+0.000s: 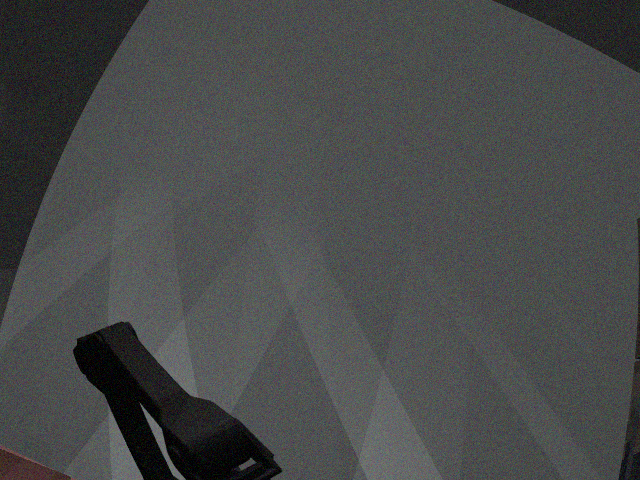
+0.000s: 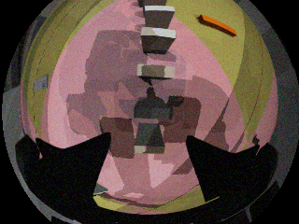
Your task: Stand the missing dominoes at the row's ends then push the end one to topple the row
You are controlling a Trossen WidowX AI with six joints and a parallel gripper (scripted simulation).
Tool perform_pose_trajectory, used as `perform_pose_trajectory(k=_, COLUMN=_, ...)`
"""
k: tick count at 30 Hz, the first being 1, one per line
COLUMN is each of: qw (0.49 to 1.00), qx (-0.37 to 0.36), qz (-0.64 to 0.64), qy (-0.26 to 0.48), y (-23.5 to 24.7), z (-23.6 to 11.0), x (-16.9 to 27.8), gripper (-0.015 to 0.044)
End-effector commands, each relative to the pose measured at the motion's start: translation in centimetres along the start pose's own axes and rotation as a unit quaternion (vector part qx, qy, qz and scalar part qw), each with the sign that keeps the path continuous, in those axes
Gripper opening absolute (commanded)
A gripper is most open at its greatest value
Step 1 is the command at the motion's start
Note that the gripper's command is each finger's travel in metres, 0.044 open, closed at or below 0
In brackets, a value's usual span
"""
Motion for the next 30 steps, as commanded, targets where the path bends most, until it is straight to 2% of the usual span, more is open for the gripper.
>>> perform_pose_trajectory(k=1, qw=1.000, qx=0.002, qz=-0.002, qy=0.000, y=-0.1, z=-0.2, x=0.0, gripper=0.0440)
perform_pose_trajectory(k=3, qw=1.000, qx=0.003, qz=-0.008, qy=-0.003, y=-0.1, z=-2.1, x=-0.4, gripper=0.0440)
perform_pose_trajectory(k=10, qw=0.999, qx=0.009, qz=-0.048, qy=-0.002, y=0.3, z=-12.2, x=-0.2, gripper=0.0440)
perform_pose_trajectory(k=16, qw=0.999, qx=0.010, qz=-0.052, qy=-0.001, y=0.4, z=-13.1, x=0.0, gripper=0.0440)
perform_pose_trajectory(k=18, qw=1.000, qx=0.009, qz=-0.018, qy=-0.001, y=0.4, z=-12.9, x=0.1, gripper=0.0387)
perform_pose_trajectory(k=23, qw=0.973, qx=0.006, qz=0.232, qy=-0.002, y=0.2, z=-11.0, x=1.1, gripper=0.0256)
perform_pose_trajectory(k=26, qw=0.924, qx=0.004, qz=0.382, qy=-0.002, y=0.1, z=-9.8, x=1.8, gripper=0.0177)
perform_pose_trajectory(k=30, qw=0.824, qx=0.002, qz=0.566, qy=-0.001, y=0.2, z=-8.2, x=2.8, gripper=0.0072)
Point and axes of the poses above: the point midway between the two fingers, 35 mm back from their tips, its own z axis out along the fingers, its own y axis across the jaws, x = y × z, the point moved 10 cm from there along -z, back along the fingers, and after that the axes turned 3 degrees about -z, right-handed, at the moved point
